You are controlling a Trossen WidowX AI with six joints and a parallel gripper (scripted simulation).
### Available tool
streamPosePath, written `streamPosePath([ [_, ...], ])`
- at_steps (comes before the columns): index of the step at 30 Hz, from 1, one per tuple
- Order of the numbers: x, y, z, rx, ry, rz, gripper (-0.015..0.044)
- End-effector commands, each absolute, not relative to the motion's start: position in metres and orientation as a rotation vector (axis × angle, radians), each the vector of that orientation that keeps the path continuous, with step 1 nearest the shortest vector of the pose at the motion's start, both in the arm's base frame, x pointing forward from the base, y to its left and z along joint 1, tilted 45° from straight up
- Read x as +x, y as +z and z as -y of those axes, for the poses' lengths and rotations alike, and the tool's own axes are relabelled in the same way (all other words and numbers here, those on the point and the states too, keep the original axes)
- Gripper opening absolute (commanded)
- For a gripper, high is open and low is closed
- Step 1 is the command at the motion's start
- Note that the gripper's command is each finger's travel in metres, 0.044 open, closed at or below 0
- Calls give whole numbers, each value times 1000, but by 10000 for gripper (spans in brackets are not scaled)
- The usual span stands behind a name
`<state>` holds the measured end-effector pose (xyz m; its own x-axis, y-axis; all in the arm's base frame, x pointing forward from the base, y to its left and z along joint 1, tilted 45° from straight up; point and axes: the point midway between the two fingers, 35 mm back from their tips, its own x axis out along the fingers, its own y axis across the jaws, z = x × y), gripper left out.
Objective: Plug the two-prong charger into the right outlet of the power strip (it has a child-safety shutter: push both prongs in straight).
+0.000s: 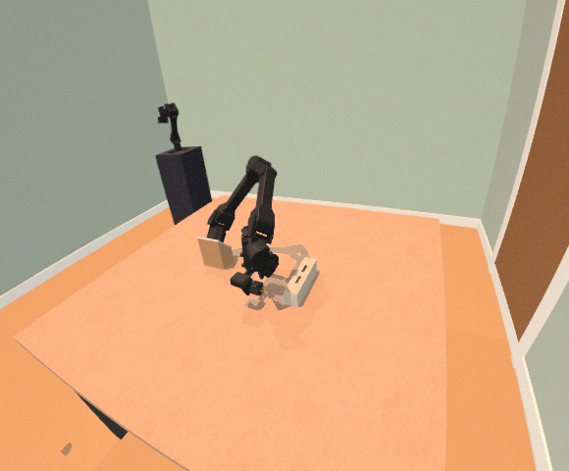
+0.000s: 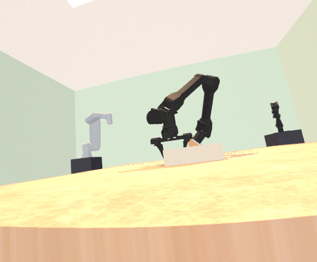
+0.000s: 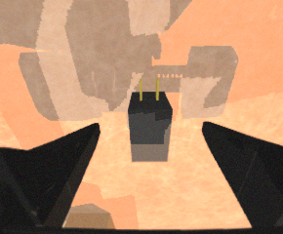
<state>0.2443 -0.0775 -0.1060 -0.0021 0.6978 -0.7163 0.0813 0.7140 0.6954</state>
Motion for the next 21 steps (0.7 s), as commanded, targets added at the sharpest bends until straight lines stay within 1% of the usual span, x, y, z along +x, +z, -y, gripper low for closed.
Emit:
streamPosePath([
  [1, 243, -110, 72, 675, 546, -1519, 440],
  [7, 243, -115, 66, 676, 547, -1519, 440],
  [19, 244, -113, 70, 667, 548, -1518, 125],
  [21, 244, -113, 70, 667, 548, -1518, 112],
])
